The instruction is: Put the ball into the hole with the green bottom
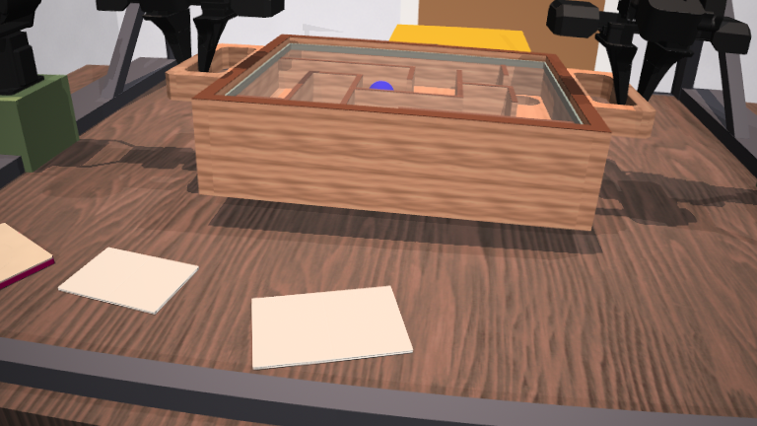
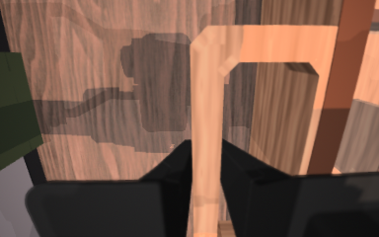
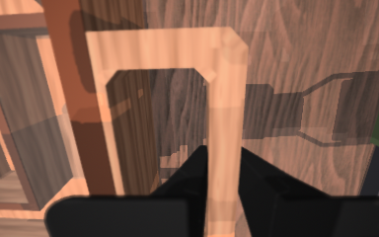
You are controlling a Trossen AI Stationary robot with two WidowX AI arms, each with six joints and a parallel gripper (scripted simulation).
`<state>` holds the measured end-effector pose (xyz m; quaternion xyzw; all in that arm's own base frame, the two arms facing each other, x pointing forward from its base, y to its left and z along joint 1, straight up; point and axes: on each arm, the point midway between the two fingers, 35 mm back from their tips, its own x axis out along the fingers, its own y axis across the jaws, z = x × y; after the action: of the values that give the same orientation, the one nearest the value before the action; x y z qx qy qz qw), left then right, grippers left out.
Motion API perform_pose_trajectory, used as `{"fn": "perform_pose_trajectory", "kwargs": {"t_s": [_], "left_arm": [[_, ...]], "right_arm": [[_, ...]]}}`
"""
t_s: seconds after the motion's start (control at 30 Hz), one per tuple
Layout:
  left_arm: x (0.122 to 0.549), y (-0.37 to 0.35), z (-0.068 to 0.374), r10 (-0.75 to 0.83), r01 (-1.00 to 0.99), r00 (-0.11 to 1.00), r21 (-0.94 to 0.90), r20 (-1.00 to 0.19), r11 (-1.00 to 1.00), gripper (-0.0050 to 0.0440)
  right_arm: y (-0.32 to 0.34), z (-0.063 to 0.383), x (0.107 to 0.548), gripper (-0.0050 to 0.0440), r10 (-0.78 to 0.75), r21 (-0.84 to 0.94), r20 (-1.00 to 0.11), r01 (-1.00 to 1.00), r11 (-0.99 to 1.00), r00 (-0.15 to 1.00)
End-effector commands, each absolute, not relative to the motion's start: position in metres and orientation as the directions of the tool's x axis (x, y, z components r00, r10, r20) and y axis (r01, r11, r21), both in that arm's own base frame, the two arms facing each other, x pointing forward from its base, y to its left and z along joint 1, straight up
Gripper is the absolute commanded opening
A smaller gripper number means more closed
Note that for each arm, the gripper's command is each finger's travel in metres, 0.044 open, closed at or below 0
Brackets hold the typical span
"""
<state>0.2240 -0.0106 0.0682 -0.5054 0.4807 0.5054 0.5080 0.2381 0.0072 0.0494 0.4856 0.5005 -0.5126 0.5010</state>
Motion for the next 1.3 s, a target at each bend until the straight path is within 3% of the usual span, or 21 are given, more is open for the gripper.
{"fn": "perform_pose_trajectory", "kwargs": {"t_s": [0.0, 0.07, 0.5, 0.73, 1.13, 1.27], "left_arm": [[0.23, -0.012, 0.082, 0.049, -0.999, 0.026, -0.027, -0.998, -0.024, -0.005], [0.223, -0.009, 0.072, 0.007, -0.998, 0.057, -0.057, -0.998, -0.02, -0.005], [0.235, -0.006, 0.093, -0.045, -0.999, -0.029, 0.03, -0.999, -0.02, -0.005], [0.221, -0.009, 0.071, 0.009, -0.998, 0.06, -0.06, -0.998, -0.025, -0.005], [0.237, -0.009, 0.099, -0.001, -0.999, -0.05, 0.05, -0.999, -0.021, -0.005], [0.234, -0.009, 0.097, -0.006, -0.999, -0.025, 0.025, -1.0, -0.02, -0.005]], "right_arm": [[0.008, 0.053, 0.238, -0.005, -0.047, 0.024, -0.999, 1.0, 0.001, 0.024], [0.005, 0.065, 0.245, -0.005, -0.006, 0.009, -1.0, 1.0, 0.004, 0.009], [0.002, 0.04, 0.235, -0.005, 0.041, 0.08, -0.996, 0.997, 0.003, 0.08], [0.005, 0.064, 0.247, -0.005, -0.006, -0.005, -1.0, 1.0, 0.001, -0.005], [0.005, 0.034, 0.234, -0.005, -0.003, 0.103, -0.995, 0.995, 0.004, 0.103], [0.005, 0.044, 0.241, -0.005, 0.003, 0.104, -0.995, 0.995, 0.003, 0.104]]}}
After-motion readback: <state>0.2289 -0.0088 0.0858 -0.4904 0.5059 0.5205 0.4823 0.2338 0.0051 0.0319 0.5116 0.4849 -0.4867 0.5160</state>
